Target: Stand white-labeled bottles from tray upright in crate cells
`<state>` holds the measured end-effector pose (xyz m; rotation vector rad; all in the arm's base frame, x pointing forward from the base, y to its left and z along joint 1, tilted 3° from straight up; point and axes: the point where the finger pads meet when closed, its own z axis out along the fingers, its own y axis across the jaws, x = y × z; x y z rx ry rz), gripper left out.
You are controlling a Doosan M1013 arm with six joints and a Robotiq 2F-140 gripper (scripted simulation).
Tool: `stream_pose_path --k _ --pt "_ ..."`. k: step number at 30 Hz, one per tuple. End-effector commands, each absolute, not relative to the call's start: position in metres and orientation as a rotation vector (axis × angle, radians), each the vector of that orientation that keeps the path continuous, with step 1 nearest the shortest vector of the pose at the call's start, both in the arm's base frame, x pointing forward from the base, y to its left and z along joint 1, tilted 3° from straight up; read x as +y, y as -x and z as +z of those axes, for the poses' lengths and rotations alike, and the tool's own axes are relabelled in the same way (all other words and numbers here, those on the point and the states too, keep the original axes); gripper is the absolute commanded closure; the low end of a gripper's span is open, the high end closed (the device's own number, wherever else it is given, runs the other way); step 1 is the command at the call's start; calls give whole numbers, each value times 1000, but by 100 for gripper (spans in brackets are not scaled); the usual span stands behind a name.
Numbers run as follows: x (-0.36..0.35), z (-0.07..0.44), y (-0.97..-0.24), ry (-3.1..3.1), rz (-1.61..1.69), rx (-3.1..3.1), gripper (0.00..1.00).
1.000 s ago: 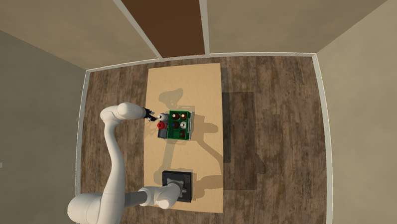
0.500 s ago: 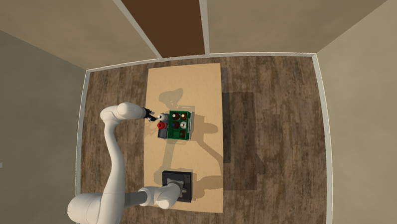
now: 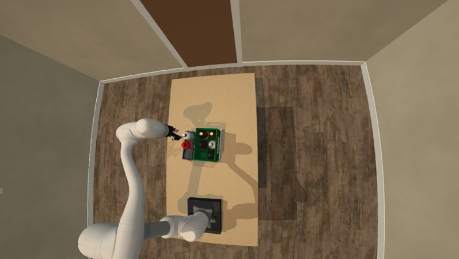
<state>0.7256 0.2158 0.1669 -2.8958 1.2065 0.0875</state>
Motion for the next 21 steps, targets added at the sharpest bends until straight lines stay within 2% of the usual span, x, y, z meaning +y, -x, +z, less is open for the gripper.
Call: stream_pose_path --k 1,21 --pt "216 167 -726 2896 88 1206 62" --pt "216 149 -725 2896 88 1206 62"
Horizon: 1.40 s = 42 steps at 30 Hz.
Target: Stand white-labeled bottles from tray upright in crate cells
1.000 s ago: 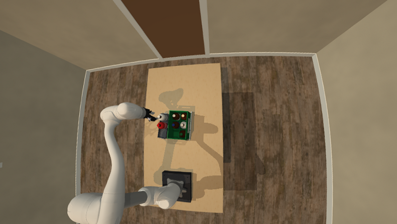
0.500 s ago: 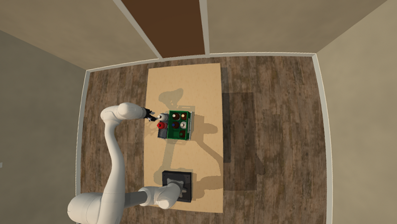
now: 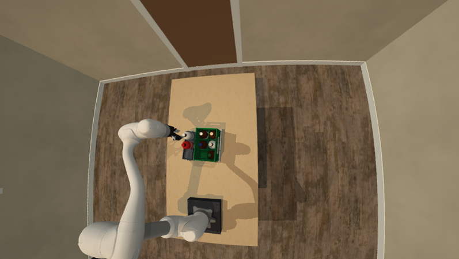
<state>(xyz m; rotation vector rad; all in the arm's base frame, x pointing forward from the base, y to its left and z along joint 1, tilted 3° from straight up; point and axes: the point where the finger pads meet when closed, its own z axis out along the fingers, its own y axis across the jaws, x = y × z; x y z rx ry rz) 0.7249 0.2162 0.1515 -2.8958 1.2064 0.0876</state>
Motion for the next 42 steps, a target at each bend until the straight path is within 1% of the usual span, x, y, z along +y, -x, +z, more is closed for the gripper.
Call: stream_pose_path --k 1,22,42 --pt "216 147 -725 2896 88 1206 62" --pt "217 124 -724 2896 88 1206 62" --pt "217 121 -723 2896 88 1206 62"
